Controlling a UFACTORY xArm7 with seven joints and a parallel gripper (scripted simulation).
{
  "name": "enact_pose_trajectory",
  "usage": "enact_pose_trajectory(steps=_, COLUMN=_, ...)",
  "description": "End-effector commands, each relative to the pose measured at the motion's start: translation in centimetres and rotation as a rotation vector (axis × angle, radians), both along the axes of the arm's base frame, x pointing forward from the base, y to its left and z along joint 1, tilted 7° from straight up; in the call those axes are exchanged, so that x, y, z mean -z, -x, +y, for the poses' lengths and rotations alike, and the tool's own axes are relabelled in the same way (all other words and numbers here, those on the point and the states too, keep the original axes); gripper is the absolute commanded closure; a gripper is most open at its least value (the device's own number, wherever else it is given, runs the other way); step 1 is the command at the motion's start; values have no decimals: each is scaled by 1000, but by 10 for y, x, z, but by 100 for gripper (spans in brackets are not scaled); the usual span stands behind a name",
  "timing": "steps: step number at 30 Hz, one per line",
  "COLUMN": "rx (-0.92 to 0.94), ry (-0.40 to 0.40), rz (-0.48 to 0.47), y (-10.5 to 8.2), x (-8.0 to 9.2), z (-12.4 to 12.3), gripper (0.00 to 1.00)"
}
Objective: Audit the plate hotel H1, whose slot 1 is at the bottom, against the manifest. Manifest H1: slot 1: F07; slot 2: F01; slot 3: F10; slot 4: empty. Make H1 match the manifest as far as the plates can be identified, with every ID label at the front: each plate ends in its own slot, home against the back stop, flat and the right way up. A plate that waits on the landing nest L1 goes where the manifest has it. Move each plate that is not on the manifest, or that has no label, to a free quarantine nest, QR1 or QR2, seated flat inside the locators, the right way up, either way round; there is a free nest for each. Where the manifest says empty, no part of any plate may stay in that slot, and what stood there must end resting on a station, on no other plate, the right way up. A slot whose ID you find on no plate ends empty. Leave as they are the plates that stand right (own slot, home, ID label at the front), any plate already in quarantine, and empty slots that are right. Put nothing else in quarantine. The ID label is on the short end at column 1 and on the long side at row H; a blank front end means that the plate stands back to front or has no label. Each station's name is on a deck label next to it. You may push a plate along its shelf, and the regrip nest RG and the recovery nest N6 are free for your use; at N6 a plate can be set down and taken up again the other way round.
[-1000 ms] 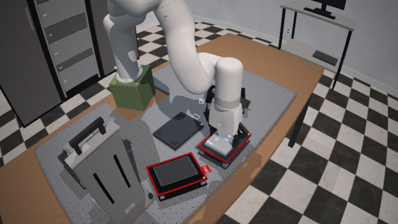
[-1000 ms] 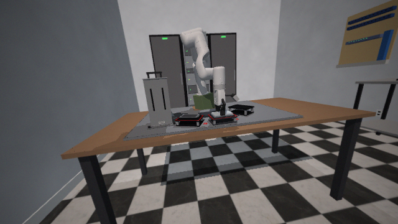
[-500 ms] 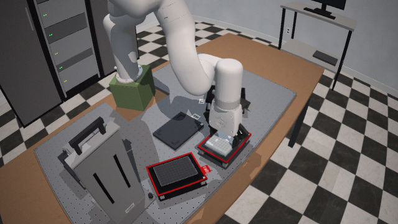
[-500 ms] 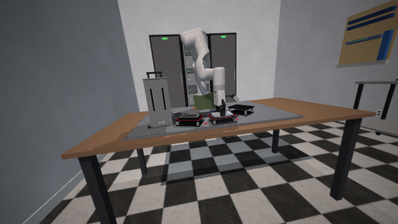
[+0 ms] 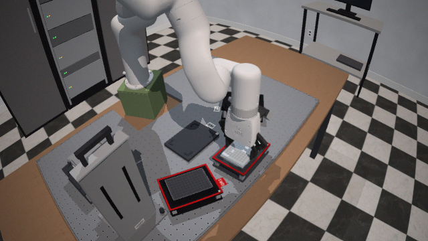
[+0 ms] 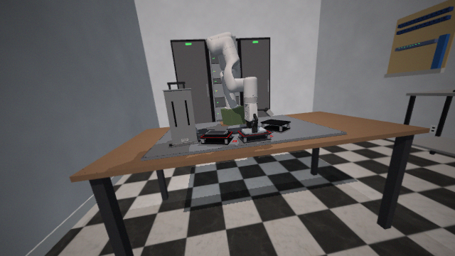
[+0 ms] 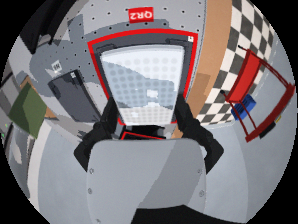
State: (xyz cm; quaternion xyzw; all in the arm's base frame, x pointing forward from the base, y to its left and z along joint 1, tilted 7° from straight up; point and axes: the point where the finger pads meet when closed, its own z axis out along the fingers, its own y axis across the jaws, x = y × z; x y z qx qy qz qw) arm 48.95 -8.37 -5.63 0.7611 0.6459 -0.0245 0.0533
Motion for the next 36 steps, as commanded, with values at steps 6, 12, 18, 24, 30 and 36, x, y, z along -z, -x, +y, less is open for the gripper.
enact_pose_trajectory(steps=6, rx=-1, ry=0, rz=-4, y=-2, x=-2, z=0, gripper=0)
enact_pose_trajectory(steps=12, rx=-1, ry=1, rz=-4, y=-2, x=-2, z=0, gripper=0)
enact_pose_trajectory(steps=18, rx=-1, ry=1, rz=-4, y=-2, x=-2, z=0, gripper=0)
enact_pose_trajectory(steps=24, rx=-1, ry=1, rz=-4, y=-2, x=-2, z=0, gripper=0)
enact_pose_trajectory(steps=30, rx=-1, ry=1, rz=-4, y=-2, x=-3, z=0, gripper=0)
enact_pose_trajectory(steps=36, rx=-1, ry=1, rz=-4, y=-2, x=-8, z=1, gripper=0)
